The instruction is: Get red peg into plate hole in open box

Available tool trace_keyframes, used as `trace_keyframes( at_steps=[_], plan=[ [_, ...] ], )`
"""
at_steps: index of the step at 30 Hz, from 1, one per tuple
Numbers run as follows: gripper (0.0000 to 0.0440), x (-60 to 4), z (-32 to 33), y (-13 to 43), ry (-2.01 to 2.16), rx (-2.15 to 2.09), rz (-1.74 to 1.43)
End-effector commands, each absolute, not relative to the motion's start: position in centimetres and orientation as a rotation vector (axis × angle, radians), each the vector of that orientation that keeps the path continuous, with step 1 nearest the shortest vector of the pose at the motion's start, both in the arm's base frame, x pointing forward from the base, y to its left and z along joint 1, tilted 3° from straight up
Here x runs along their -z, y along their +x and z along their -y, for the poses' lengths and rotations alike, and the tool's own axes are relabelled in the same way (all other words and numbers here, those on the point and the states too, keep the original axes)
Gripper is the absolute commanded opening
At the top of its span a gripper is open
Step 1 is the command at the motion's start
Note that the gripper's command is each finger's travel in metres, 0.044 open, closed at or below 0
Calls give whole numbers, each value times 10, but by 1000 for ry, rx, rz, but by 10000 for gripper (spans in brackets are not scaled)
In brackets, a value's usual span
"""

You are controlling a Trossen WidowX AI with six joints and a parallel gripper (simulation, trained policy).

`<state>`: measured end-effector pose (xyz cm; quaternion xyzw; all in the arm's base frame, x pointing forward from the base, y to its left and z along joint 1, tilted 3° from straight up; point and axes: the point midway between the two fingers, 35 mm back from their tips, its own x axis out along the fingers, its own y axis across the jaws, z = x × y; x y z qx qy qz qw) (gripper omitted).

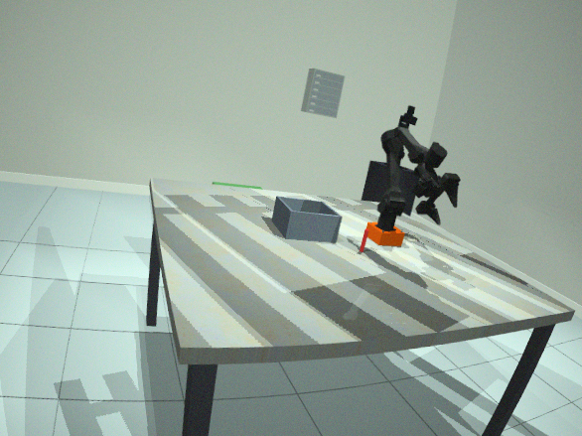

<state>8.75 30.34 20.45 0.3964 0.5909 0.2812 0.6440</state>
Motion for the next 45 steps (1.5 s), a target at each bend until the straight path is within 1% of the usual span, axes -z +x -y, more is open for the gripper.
trace_keyframes(
  at_steps=[1,12,26,35,45],
  plan=[
    [440,-199,-284,109,874,-516,-1312],
    [440,-176,-215,151,770,-113,-1304],
    [440,-145,-139,163,641,384,-1417],
    [440,-123,-114,168,582,584,-1477],
    [440,-97,-102,174,533,679,-1504]
  ],
)
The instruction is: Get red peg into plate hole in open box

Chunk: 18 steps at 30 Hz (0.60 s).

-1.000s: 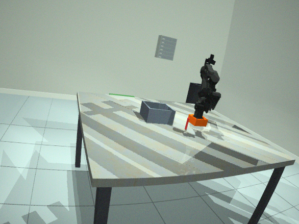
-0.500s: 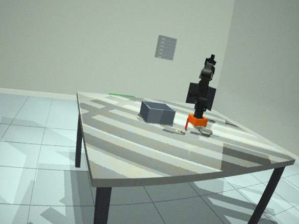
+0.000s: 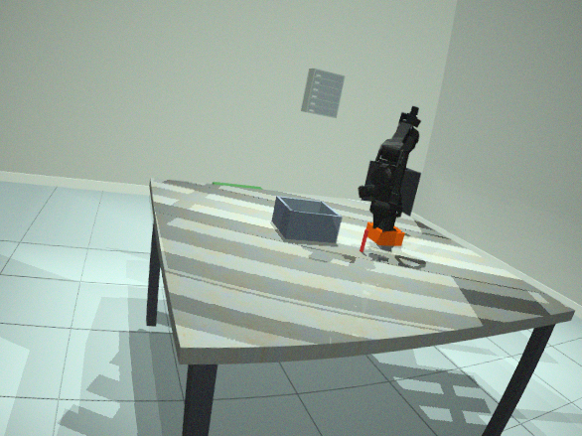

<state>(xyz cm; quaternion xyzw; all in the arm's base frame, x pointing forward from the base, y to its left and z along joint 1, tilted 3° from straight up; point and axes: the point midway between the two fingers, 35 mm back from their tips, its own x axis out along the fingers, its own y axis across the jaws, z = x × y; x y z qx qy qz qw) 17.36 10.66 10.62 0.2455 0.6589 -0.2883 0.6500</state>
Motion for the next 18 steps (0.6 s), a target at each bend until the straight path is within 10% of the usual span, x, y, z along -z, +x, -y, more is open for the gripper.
trace_keyframes(
  at_steps=[1,18],
  plan=[
    [440,-94,-101,175,527,683,-1505],
    [436,-29,-92,185,445,705,-1459]
  ],
)
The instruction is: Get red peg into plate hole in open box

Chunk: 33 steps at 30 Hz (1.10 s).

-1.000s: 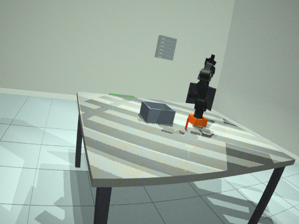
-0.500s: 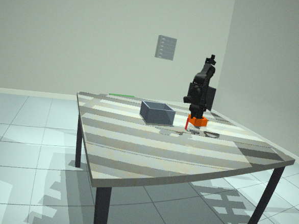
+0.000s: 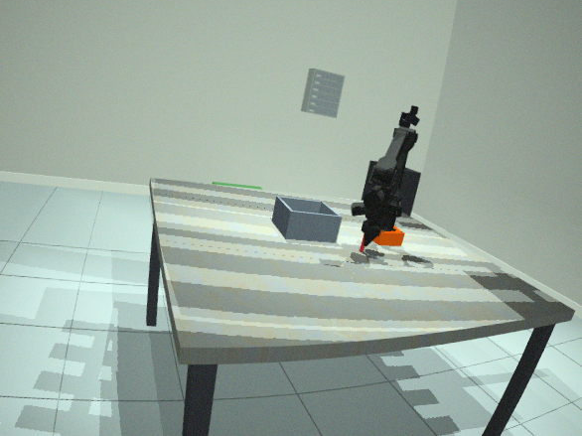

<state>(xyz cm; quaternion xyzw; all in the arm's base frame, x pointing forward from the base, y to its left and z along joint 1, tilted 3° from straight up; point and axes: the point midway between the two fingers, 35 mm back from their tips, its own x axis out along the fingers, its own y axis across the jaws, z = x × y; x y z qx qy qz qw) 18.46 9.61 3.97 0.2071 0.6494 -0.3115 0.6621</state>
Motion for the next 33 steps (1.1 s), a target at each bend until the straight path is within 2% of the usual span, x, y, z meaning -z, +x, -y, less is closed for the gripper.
trace_keyframes(
  at_steps=[1,3,18,33],
  plan=[
    [429,-26,-92,185,440,705,-1457],
    [393,-20,-91,185,431,707,-1458],
    [5,-2,-83,181,383,771,-1490],
    [0,-58,-56,208,338,800,-1337]
  ],
)
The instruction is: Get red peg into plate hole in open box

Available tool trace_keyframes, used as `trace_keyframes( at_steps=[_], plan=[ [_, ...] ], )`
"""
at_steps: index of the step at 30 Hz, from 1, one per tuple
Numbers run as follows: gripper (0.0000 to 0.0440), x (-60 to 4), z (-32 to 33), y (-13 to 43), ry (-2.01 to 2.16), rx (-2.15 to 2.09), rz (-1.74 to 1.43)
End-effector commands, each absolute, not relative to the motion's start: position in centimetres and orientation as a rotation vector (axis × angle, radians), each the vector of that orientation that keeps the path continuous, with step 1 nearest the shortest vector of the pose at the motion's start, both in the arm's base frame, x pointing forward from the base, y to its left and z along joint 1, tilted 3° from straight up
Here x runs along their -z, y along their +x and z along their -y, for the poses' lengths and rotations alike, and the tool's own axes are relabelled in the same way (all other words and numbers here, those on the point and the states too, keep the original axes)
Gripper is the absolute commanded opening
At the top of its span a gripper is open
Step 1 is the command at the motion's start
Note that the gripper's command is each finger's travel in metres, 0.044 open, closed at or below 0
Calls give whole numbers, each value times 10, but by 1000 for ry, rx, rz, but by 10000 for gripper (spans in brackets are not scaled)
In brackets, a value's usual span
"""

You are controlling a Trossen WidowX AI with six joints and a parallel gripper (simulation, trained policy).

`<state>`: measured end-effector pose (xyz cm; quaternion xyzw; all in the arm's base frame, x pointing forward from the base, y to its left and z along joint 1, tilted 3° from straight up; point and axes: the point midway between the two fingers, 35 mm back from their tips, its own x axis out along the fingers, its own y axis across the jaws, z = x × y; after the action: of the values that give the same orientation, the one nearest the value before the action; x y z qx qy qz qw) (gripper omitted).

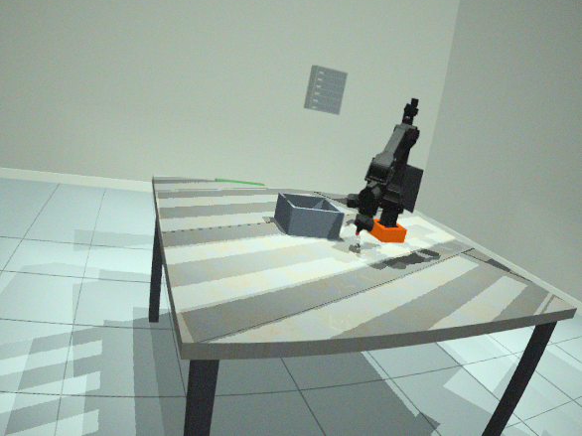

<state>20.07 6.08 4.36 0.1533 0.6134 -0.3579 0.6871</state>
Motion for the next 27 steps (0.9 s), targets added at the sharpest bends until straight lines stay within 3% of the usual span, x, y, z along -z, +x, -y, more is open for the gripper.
trace_keyframes(
  at_steps=[1,13,27],
  plan=[
    [0,-63,-54,210,338,802,-1327],
    [0,-117,-25,238,400,865,-1189],
    [0,-132,30,267,496,972,-1102]
  ],
)
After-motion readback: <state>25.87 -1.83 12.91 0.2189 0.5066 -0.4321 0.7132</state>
